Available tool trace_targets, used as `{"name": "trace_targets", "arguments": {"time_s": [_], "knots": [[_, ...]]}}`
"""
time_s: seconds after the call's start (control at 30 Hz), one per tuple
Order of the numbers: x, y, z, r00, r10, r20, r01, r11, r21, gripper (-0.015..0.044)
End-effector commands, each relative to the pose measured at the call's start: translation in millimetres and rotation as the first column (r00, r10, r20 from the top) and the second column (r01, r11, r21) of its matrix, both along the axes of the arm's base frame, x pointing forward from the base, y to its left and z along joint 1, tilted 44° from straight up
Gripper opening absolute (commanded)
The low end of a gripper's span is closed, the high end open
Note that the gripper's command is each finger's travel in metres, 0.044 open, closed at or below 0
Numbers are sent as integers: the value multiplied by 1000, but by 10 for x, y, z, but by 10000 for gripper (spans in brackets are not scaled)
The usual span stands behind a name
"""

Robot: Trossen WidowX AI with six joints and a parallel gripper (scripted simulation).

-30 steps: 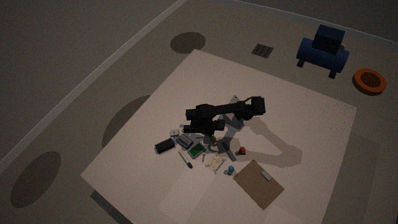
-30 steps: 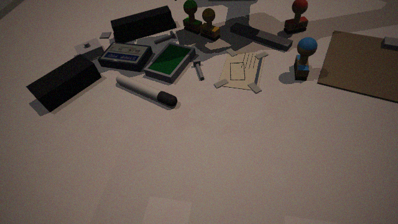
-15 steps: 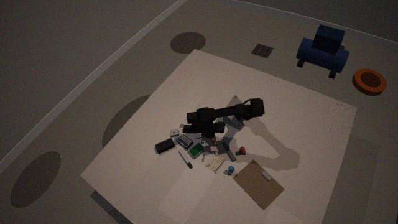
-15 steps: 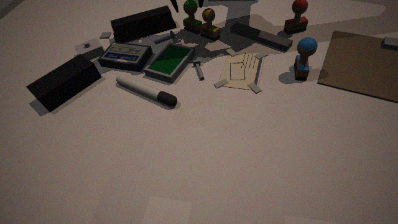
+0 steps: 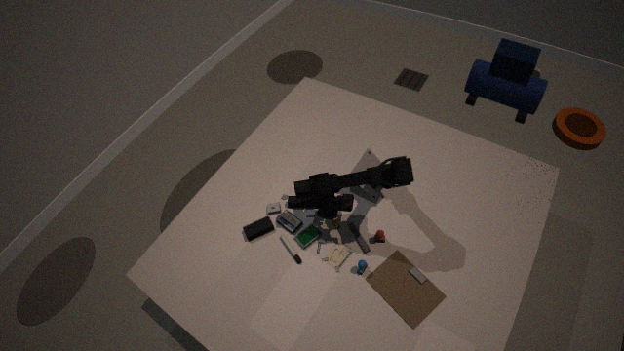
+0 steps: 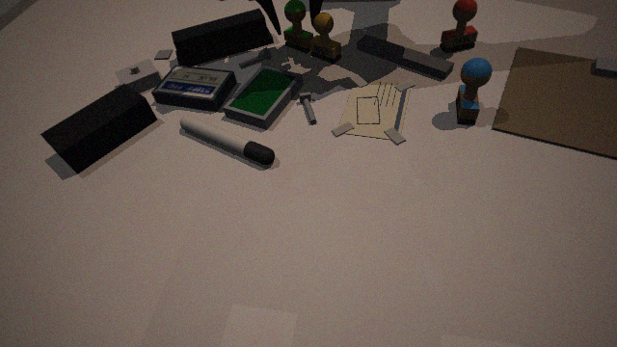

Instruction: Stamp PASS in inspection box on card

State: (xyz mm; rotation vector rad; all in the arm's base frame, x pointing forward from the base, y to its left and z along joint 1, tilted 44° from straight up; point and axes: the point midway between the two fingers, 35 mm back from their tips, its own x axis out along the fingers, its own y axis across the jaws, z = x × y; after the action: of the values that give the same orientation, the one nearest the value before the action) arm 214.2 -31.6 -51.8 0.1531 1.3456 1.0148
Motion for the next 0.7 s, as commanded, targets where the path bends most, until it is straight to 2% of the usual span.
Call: {"name": "trace_targets", "arguments": {"time_s": [0.0, 0.03, 0.1, 0.57, 0.67], "knots": [[-9, 36, -19, 1000, -4, -3, 4, 1000, 5, 226], [-9, 36, -19, 1000, -4, -3, 4, 1000, 5, 226], [-4, 10, -8, 1000, 0, -1, 0, 1000, 0, 173], [-4, 10, -8, 1000, 0, -1, 0, 1000, 0, 80], [-3, 5, -4, 1000, 0, 0, 0, 1000, 0, 1]]}}
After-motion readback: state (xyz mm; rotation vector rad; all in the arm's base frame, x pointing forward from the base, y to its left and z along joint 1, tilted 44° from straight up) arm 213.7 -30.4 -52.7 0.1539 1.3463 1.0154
